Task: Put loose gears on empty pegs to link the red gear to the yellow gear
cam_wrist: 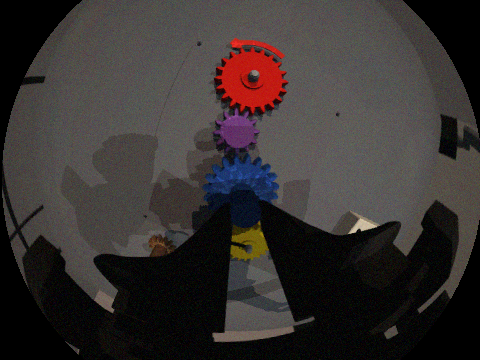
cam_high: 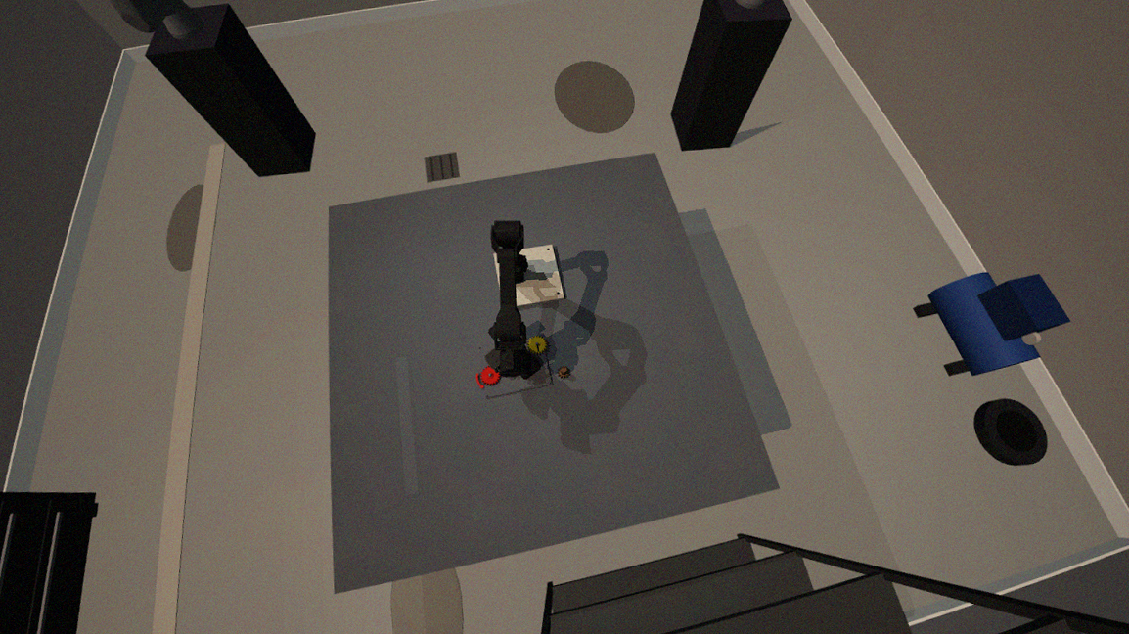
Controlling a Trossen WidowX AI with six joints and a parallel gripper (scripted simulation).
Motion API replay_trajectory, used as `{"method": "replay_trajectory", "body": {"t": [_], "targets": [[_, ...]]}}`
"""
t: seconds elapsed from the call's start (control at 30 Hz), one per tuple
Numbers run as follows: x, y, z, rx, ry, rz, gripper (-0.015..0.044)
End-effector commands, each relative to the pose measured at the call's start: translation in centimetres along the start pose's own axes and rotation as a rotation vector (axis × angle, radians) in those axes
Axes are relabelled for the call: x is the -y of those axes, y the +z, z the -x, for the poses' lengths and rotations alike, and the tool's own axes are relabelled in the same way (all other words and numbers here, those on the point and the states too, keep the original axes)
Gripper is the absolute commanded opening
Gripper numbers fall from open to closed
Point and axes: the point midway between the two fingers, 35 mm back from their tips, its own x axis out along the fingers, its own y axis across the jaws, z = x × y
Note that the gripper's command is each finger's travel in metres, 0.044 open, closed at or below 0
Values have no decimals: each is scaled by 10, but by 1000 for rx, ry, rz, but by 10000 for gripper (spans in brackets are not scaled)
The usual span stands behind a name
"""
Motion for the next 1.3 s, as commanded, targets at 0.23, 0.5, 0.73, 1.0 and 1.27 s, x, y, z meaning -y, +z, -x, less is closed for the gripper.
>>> {"method": "replay_trajectory", "body": {"t": [0.23, 0.5, 0.73, 1.0, 1.27], "targets": [[-1, 1, -12, -3, 1, 26, 0], [-1, -1, -11, -3, 0, -87, 0], [0, 0, -11, -3, 0, -234, 0], [-2, 1, -11, -3, 0, -243, 0], [-1, -1, -12, -3, 0, -125, 0]]}}
